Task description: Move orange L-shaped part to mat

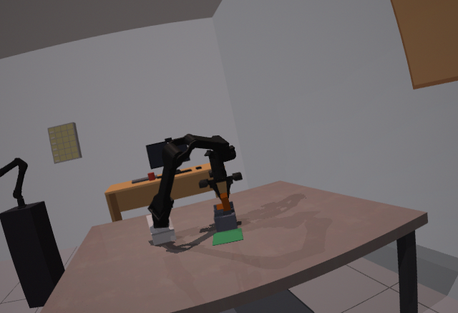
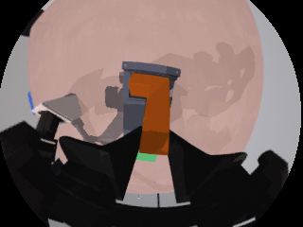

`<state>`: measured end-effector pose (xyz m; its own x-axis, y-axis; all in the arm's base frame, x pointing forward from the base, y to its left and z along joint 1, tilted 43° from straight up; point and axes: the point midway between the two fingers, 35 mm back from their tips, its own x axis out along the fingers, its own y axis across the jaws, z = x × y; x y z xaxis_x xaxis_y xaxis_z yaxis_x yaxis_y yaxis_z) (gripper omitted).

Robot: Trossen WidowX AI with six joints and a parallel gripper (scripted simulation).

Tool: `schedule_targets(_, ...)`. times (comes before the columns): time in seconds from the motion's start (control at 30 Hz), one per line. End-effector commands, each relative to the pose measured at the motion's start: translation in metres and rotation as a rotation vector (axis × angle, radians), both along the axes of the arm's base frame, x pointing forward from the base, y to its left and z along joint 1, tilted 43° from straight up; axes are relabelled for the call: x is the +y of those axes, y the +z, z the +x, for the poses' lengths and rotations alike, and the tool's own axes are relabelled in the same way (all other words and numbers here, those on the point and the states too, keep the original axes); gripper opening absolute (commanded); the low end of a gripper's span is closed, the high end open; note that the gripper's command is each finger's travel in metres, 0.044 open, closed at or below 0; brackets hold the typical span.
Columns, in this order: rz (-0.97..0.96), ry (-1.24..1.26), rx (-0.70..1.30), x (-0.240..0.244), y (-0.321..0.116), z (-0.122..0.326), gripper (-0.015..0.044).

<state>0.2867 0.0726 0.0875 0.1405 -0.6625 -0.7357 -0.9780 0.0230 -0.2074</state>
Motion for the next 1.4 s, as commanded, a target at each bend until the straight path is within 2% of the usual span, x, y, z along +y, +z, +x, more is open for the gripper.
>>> schedule_targets(0.0, 0.005, 0.000, 0.000, 0.006, 0.005, -0.001, 0.0000)
schedule_targets(0.73, 0.005, 0.000, 0.000, 0.020, 0.022, -0.005, 0.0000)
schedule_targets(1.37, 0.002, 0.000, 0.002, -0.043, 0.070, -0.023, 0.0000)
